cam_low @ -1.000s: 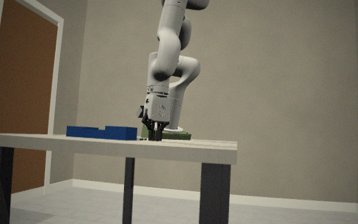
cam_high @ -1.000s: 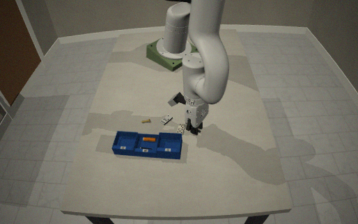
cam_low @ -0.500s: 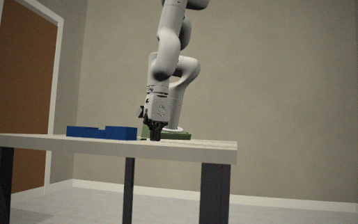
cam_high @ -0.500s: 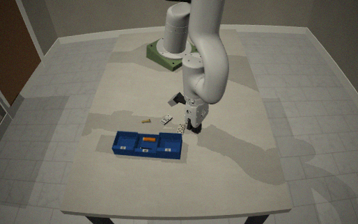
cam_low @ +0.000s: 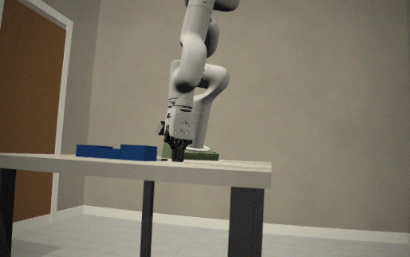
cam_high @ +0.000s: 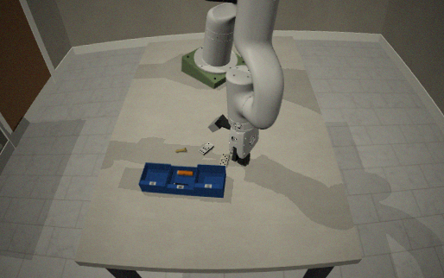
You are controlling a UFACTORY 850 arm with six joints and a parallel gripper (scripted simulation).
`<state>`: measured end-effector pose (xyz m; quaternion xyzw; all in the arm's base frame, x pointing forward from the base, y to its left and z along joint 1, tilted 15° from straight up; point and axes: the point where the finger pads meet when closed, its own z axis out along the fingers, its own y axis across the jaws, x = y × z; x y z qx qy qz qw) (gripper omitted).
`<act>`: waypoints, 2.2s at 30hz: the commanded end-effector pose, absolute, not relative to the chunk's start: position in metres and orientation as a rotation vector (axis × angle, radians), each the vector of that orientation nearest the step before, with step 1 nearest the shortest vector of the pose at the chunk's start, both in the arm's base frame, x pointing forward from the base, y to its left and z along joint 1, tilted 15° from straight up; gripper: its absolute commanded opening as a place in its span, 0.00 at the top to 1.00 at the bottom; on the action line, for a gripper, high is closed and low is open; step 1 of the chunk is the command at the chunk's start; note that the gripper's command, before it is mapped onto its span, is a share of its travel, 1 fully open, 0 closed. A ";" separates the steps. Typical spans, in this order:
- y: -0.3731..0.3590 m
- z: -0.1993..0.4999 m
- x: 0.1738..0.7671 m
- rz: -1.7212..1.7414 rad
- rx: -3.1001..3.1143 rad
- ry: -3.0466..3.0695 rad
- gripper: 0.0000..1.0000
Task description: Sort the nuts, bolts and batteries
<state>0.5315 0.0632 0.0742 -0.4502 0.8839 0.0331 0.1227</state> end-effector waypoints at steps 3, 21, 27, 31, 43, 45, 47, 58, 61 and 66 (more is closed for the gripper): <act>0.063 0.078 0.532 0.096 -1.313 2.577 1.00; 0.054 0.130 0.522 0.096 -1.313 2.577 1.00; 0.053 0.133 0.521 0.096 -1.313 2.577 1.00; 0.053 0.133 0.521 0.096 -1.313 2.577 1.00; 0.051 0.142 0.519 0.096 -1.313 2.577 1.00; 0.051 0.142 0.519 0.096 -1.313 2.577 1.00; 0.051 0.142 0.519 0.096 -1.313 2.577 1.00; 0.013 0.141 0.546 0.095 -1.313 2.577 1.00; -0.002 0.140 0.557 0.068 -1.500 2.469 1.00; -0.017 0.140 0.567 0.043 -1.650 2.370 1.00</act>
